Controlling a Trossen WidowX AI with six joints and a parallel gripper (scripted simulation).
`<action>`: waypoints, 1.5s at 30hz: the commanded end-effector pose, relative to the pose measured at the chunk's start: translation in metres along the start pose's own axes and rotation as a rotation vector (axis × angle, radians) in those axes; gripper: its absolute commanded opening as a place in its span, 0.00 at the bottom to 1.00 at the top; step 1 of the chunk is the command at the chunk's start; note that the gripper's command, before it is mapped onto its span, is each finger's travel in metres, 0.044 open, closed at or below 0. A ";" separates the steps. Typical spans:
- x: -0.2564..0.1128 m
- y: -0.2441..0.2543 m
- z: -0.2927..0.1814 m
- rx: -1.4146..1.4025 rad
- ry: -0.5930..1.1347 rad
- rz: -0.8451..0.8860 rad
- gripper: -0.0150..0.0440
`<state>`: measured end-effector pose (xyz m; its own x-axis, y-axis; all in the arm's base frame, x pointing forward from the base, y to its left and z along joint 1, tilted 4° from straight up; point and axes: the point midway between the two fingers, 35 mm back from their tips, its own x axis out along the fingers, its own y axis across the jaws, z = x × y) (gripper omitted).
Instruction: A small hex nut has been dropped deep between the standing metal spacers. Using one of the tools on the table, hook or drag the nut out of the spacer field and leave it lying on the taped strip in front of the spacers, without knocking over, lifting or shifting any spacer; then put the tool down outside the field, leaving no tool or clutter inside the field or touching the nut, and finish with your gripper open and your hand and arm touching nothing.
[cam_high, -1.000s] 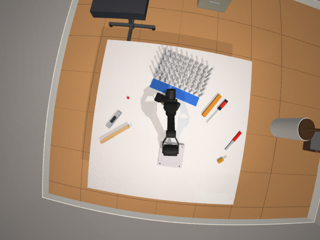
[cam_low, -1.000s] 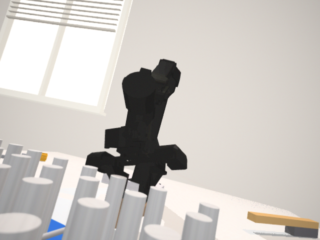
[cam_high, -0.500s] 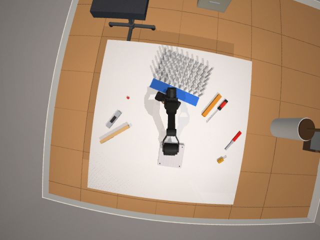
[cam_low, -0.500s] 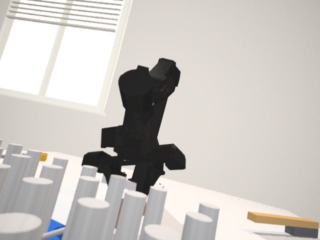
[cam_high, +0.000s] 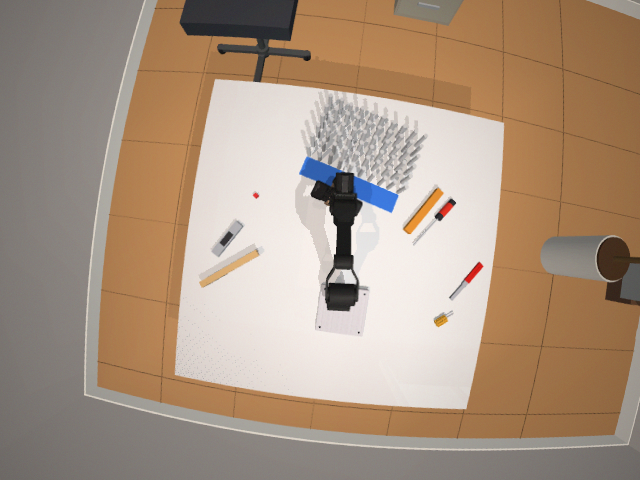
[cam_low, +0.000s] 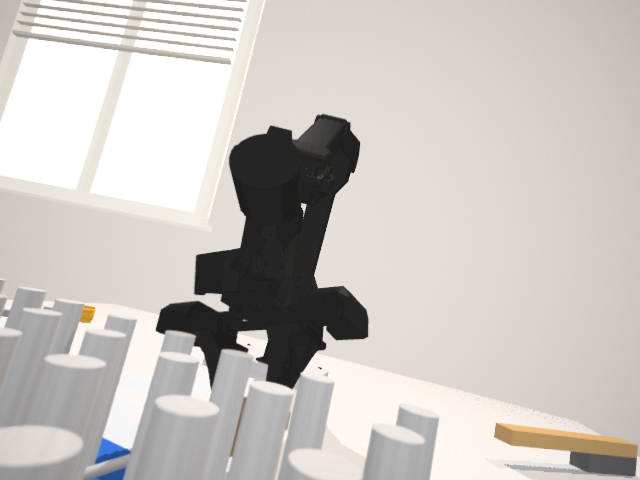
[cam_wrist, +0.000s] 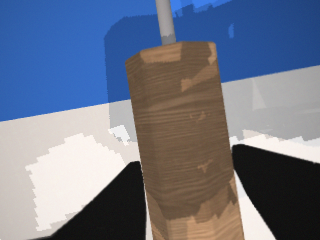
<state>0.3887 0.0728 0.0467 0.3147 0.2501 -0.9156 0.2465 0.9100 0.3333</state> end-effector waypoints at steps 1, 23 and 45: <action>-0.001 0.003 0.006 -0.006 -0.007 0.008 0.25; 0.002 0.003 0.018 -0.007 -0.008 0.008 0.25; 0.005 0.003 0.030 -0.007 -0.009 0.008 0.25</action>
<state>0.4133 0.0665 0.0465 0.3167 0.2494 -0.9152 0.2460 0.9102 0.3331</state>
